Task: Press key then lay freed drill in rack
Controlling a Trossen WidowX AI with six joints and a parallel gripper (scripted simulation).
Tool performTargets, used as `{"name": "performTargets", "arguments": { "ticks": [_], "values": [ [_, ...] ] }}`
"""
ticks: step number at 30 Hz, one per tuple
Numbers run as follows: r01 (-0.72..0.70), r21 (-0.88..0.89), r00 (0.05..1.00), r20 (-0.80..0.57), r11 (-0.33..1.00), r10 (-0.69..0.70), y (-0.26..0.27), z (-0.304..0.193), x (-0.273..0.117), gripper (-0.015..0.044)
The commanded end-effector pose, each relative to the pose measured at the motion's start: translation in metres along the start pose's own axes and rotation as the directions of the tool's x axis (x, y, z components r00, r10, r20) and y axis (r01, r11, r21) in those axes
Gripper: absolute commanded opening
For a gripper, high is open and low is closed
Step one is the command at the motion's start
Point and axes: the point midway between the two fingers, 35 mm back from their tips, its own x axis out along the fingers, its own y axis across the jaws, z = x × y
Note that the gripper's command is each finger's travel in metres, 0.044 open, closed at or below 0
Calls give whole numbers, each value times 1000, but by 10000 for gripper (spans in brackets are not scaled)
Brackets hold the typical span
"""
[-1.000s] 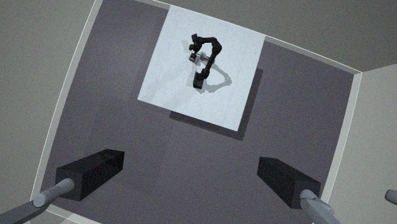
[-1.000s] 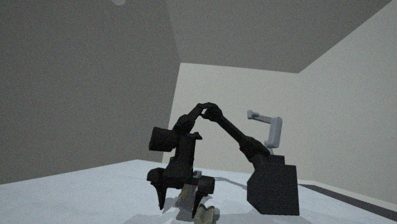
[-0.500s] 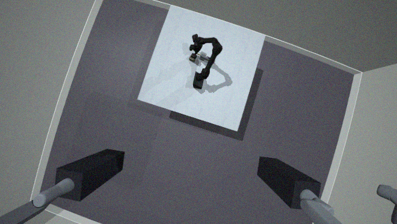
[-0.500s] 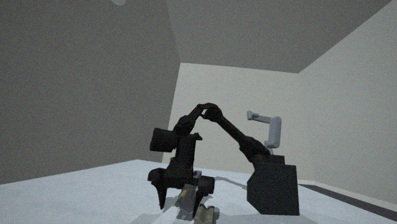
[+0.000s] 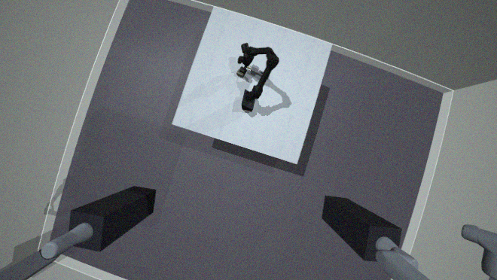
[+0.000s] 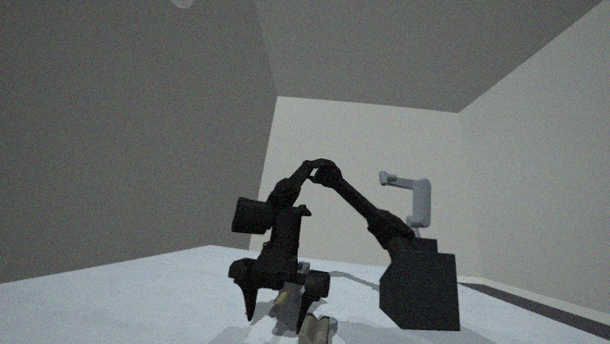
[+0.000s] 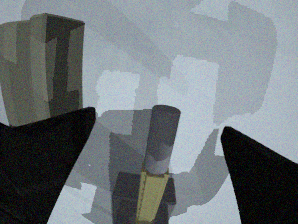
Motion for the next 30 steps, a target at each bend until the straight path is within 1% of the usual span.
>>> {"name": "performTargets", "arguments": {
  "ticks": [1, 7, 22, 30],
  "values": [
    [-1, -5, 1000, -4, 1000, 1, 1, -3, 1, 440],
    [-1, -5, 1000, -5, 1000, 1, 2, -4, 1, 440],
    [1, 1, 1000, 1, 1000, -1, 0, -2, 0, 46],
    [1, 1, 1000, 1, 1000, -1, 0, -2, 0, 0]
  ]
}}
